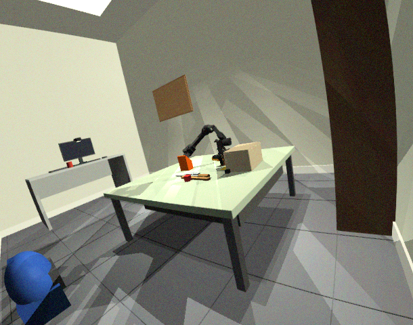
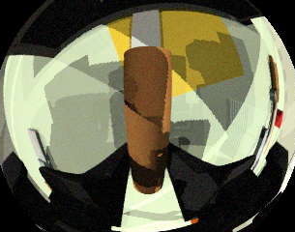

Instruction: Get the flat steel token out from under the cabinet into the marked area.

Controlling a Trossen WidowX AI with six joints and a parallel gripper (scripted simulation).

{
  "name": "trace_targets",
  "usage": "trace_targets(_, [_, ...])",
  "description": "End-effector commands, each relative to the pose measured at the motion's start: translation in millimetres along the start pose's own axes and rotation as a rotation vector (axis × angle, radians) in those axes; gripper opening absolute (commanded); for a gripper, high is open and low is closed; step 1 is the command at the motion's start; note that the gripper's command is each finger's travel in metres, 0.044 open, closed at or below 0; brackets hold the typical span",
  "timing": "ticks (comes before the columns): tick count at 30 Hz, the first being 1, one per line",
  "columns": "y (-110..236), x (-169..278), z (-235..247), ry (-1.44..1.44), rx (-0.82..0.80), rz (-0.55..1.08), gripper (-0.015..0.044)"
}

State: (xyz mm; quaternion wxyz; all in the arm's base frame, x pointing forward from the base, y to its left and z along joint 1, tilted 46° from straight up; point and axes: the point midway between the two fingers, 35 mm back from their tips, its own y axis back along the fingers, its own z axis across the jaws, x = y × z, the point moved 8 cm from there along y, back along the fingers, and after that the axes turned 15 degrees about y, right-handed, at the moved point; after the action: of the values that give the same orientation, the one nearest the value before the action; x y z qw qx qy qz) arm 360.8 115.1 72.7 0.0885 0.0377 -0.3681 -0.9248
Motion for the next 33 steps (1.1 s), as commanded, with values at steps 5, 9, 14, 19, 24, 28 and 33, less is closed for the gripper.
trace_targets(5, [-0.8,6.2,0.6,0.0,0.007,0.001,0.0])
trace_targets(9, [-0.9,9.9,1.9,0.0,0.006,0.001,0.0])
trace_targets(14, [-0.9,14.8,3.6,0.0,0.006,0.002,0.0])
trace_targets(19, [-0.9,19.7,5.1,0.0,0.006,0.002,0.0])
trace_targets(24, [-0.9,24.6,6.7,-0.001,0.006,0.002,0.0])
trace_targets(28, [-1.0,28.5,7.9,-0.001,0.006,0.002,0.0])
trace_targets(33, [-1.0,33.6,9.6,-0.001,0.006,0.002,0.0])
